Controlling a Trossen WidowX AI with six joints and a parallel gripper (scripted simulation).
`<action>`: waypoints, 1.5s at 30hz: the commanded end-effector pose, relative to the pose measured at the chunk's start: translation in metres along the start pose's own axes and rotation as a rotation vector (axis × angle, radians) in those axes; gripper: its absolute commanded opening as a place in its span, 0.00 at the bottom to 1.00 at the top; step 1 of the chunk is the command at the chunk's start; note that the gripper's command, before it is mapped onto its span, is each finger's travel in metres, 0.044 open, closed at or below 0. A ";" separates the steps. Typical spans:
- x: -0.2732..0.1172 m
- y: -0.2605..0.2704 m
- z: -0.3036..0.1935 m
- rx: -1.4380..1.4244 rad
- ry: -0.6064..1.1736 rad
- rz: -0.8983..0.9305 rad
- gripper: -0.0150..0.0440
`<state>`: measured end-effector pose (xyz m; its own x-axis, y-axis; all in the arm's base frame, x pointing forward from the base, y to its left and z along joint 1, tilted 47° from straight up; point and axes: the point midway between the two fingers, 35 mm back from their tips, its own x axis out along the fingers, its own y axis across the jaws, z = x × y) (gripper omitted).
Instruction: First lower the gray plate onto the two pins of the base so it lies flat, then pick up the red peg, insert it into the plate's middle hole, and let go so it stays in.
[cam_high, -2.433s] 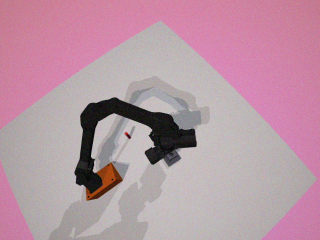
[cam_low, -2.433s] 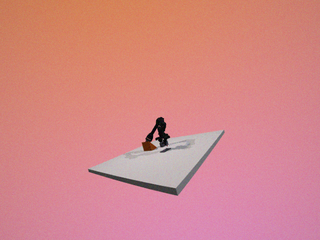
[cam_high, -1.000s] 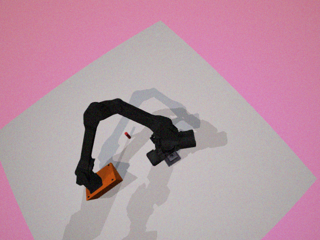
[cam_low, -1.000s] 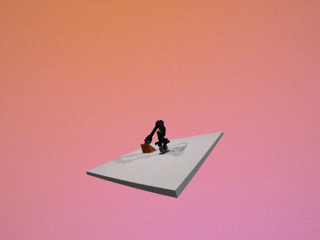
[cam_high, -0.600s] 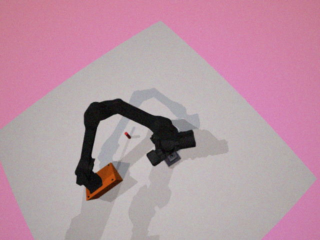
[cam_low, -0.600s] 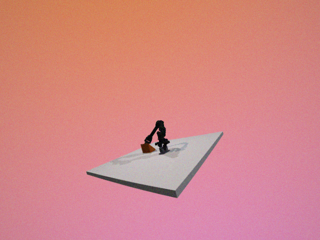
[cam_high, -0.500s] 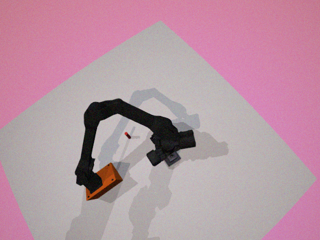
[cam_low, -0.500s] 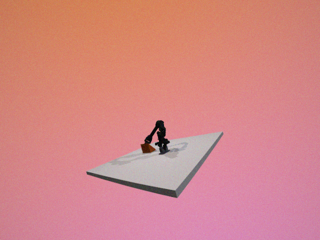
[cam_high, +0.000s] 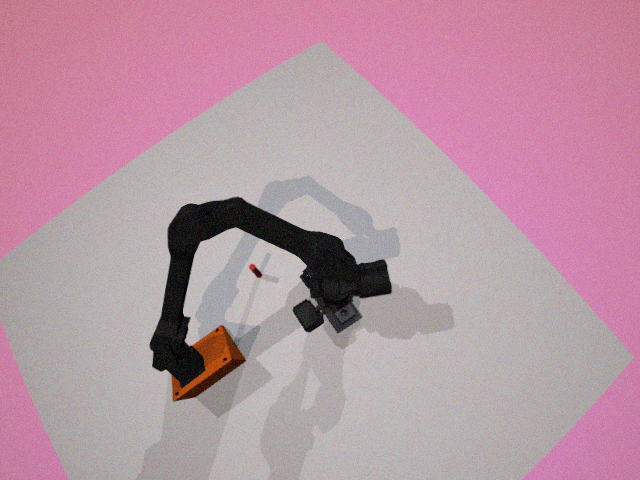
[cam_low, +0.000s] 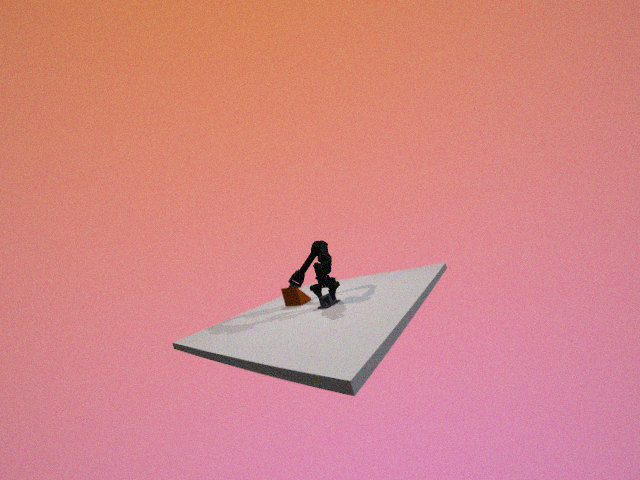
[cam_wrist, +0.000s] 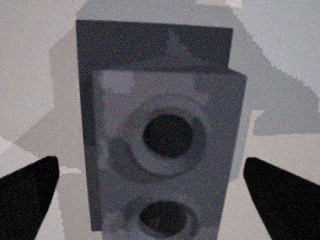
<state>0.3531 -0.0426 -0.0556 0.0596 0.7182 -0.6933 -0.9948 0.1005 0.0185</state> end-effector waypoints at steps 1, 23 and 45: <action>-0.003 -0.001 0.000 -0.003 0.000 -0.001 1.00; -0.124 0.007 0.031 0.410 -0.001 0.003 1.00; -0.126 0.098 0.150 2.211 0.004 0.012 1.00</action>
<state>0.3033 -0.0600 0.1115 0.0546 0.7097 -0.7024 -0.0167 0.7040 0.7100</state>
